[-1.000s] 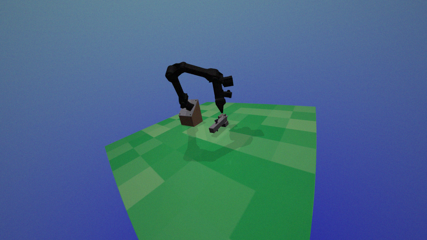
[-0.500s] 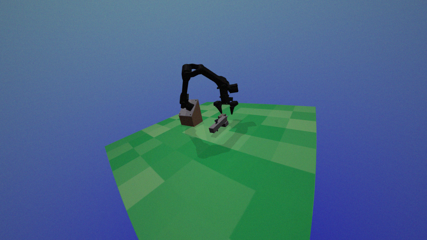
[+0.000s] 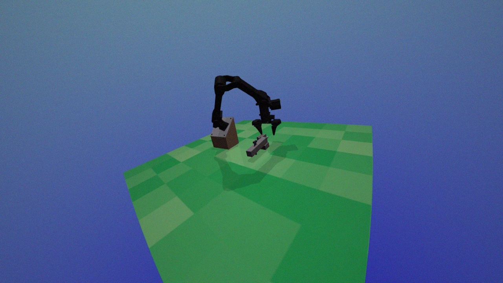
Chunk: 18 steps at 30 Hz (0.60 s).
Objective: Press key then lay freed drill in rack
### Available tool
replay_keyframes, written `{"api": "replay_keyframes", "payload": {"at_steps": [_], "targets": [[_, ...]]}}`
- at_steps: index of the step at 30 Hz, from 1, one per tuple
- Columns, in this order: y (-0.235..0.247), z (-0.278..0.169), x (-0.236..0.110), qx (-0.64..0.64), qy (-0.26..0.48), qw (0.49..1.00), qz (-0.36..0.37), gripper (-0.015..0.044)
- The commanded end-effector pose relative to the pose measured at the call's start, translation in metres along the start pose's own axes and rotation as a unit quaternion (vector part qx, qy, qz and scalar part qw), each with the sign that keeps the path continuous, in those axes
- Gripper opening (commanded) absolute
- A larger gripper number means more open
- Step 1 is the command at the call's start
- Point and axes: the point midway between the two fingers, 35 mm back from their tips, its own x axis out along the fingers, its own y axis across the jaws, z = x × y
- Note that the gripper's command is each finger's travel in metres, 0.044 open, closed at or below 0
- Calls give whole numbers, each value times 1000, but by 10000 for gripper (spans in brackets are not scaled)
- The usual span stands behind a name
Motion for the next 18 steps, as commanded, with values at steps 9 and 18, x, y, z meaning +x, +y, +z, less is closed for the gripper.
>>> {"api": "replay_keyframes", "payload": {"at_steps": [9,18], "targets": [[1,-4,20,-3,1,1000,3,440],[1,-9,34,-3,1,1000,3,440]]}}
